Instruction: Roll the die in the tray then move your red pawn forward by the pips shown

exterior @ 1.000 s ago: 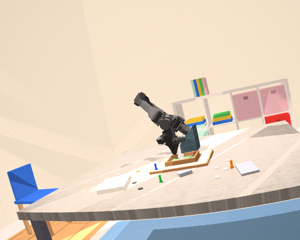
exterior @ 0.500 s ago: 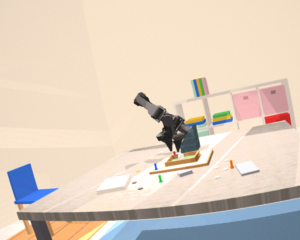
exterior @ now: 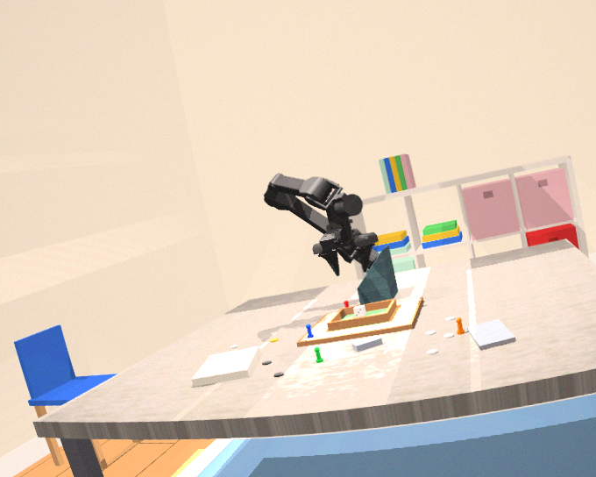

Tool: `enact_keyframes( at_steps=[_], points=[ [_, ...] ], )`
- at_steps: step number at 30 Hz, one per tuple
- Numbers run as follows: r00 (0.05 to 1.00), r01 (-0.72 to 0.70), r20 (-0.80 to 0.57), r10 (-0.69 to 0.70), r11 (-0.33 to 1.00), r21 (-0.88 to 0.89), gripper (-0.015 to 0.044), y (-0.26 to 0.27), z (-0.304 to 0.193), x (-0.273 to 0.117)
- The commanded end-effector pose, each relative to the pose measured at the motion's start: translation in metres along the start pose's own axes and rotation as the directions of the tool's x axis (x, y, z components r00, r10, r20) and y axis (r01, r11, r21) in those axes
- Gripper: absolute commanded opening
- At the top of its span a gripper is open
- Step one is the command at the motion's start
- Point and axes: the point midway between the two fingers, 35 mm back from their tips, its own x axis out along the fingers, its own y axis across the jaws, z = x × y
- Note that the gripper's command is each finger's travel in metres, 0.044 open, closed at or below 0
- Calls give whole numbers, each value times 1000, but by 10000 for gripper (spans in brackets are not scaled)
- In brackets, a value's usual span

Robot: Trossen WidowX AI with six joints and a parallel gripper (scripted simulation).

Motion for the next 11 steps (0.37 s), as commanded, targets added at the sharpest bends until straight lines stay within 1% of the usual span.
enact_keyframes(
  at_steps=[1, 3, 6, 7, 11],
  points=[
    [1000, 9, 3, -9, 965, -262, 440, 25, -12, -30],
    [1000, 14, 4, -14, 952, -306, 440, 29, -16, -34],
    [1000, 14, 4, -14, 952, -306, 440, 29, -16, -34],
    [1000, 13, 9, -11, 966, -258, 440, 24, -13, -28],
    [1000, 13, 9, -11, 966, -258, 440, 24, -13, -28]
  ],
)
